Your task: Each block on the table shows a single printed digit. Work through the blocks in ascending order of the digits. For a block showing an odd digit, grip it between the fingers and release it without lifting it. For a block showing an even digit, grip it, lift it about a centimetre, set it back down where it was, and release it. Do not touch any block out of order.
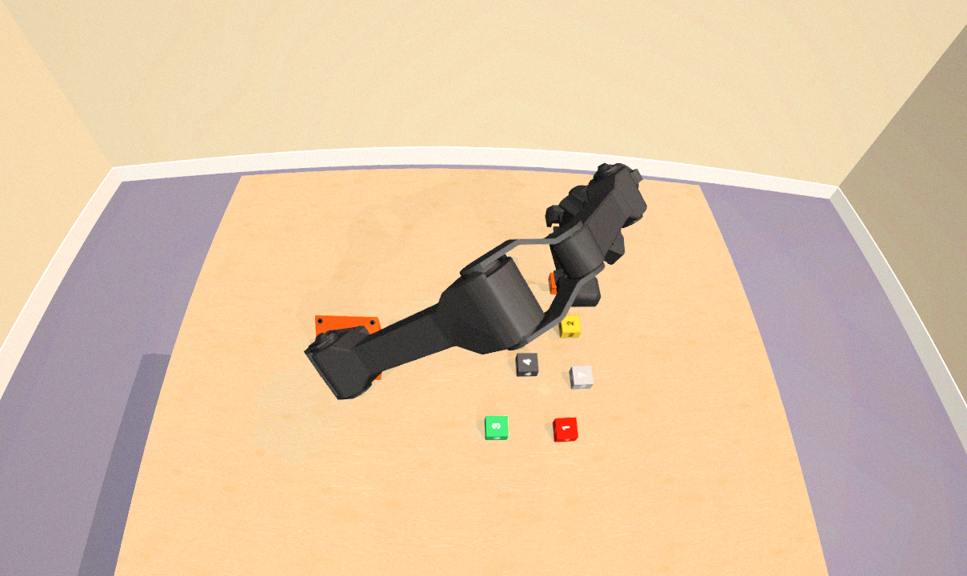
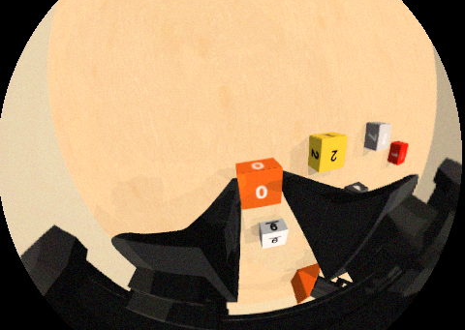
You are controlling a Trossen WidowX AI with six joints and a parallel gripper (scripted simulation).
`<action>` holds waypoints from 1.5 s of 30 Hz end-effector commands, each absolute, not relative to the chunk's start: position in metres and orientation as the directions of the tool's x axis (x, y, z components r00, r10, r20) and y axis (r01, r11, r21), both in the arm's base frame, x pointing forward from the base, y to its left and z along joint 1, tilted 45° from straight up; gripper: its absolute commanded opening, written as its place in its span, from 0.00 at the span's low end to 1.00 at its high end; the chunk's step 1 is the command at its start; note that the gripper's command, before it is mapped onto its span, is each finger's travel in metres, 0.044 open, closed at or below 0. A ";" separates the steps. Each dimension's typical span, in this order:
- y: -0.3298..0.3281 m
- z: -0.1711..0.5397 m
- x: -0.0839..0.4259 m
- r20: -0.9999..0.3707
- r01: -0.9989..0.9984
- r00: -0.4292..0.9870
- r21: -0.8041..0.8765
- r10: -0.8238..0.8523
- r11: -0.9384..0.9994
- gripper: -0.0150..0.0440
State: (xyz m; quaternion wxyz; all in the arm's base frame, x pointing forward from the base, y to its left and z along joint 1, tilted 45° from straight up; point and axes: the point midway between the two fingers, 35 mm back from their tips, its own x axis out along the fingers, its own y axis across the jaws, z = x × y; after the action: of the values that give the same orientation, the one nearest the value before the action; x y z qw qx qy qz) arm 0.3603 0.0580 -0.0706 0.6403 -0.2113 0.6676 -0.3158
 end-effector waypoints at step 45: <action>0.073 -0.056 0.361 -0.722 0.126 -0.097 -0.691 -0.685 0.712 0.93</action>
State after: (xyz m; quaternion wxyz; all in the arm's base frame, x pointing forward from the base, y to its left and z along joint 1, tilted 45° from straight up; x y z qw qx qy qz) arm 0.3614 0.0673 -0.0629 0.6391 -0.2121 0.6685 -0.3157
